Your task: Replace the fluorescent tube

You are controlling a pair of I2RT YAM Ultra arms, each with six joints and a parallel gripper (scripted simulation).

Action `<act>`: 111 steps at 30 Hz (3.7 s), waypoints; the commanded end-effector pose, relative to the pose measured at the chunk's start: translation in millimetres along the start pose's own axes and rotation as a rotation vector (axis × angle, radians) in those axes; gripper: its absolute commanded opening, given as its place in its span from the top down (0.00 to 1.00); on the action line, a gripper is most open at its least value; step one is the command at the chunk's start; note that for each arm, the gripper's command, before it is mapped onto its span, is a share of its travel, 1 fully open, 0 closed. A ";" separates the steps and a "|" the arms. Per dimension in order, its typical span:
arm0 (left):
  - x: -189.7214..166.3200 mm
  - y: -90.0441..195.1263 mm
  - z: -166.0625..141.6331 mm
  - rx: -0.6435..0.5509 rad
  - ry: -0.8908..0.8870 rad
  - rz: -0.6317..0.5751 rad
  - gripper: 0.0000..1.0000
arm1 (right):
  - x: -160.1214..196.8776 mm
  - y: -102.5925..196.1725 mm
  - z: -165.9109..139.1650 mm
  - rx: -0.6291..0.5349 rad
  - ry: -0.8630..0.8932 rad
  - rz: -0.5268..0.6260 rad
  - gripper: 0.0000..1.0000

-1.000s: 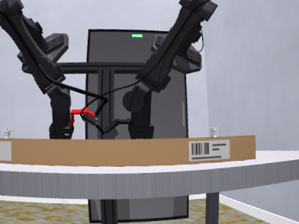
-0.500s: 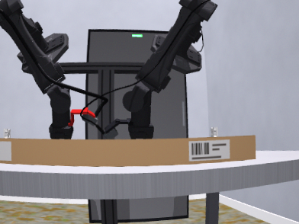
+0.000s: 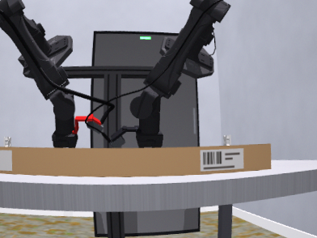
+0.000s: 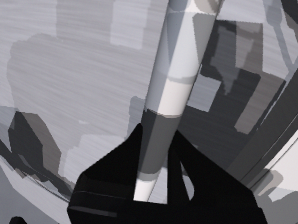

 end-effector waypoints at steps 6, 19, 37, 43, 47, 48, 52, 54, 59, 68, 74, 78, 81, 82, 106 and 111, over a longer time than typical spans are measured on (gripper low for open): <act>-5.0 14.2 6.5 -0.025 -0.014 -0.008 0.89 | 4.0 15.3 6.7 -0.024 0.022 0.005 0.89; -9.9 22.8 6.8 -0.023 -0.019 -0.015 0.89 | 7.4 22.7 5.4 -0.021 0.023 0.010 0.89; -15.4 37.6 7.5 -0.022 -0.024 -0.019 0.89 | 19.0 32.9 6.6 -0.016 0.040 0.029 0.89; -13.5 39.1 4.7 -0.005 -0.038 0.001 0.89 | 18.6 32.8 7.2 -0.017 0.048 0.014 0.89; -6.9 39.3 9.0 -0.029 -0.022 0.030 0.89 | 9.1 34.2 8.1 -0.026 0.027 -0.026 0.89; -5.6 39.4 7.9 -0.018 -0.021 0.039 0.89 | 8.4 34.9 8.2 -0.027 0.026 -0.032 0.89; -10.8 39.0 9.0 -0.032 -0.029 0.025 0.89 | 11.0 36.1 6.9 -0.025 0.034 -0.026 0.89; -10.8 39.0 9.0 -0.032 -0.029 0.025 0.89 | 11.0 36.1 6.9 -0.025 0.034 -0.026 0.89; -6.6 38.9 8.0 -0.021 -0.017 0.084 0.89 | 6.0 36.2 6.8 -0.029 0.018 -0.085 0.89; -21.2 30.3 8.0 -0.006 -0.034 0.120 0.89 | 30.5 22.4 9.9 -0.015 0.053 -0.098 0.89; -27.2 26.4 8.4 0.000 -0.041 0.136 0.89 | 29.4 23.0 8.6 -0.010 0.051 -0.129 0.89; -29.1 26.2 8.1 0.001 -0.041 0.168 0.89 | 28.5 24.4 8.6 -0.017 0.046 -0.168 0.89; -30.8 26.2 7.7 0.002 -0.043 0.183 0.89 | 29.9 24.5 7.8 -0.014 0.045 -0.185 0.89; -31.1 26.2 7.7 0.002 -0.043 0.190 0.89 | 30.2 24.4 7.7 -0.014 0.045 -0.192 0.89; -34.3 28.5 5.6 0.006 -0.038 0.308 0.89 | 38.9 21.8 5.8 -0.016 0.047 -0.296 0.89; -39.8 27.3 5.2 0.008 -0.049 0.300 0.89 | 48.7 19.9 6.5 -0.014 0.067 -0.277 0.89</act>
Point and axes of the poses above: on each arm, the point where the finger pads meet when closed, its own y axis back along the fingers, its own x axis across the jaws, z = x × y, the point moved 5 cm from there along y, back along the fingers, and after that the axes turned 2 degrees about -y, right-handed, at the moved point
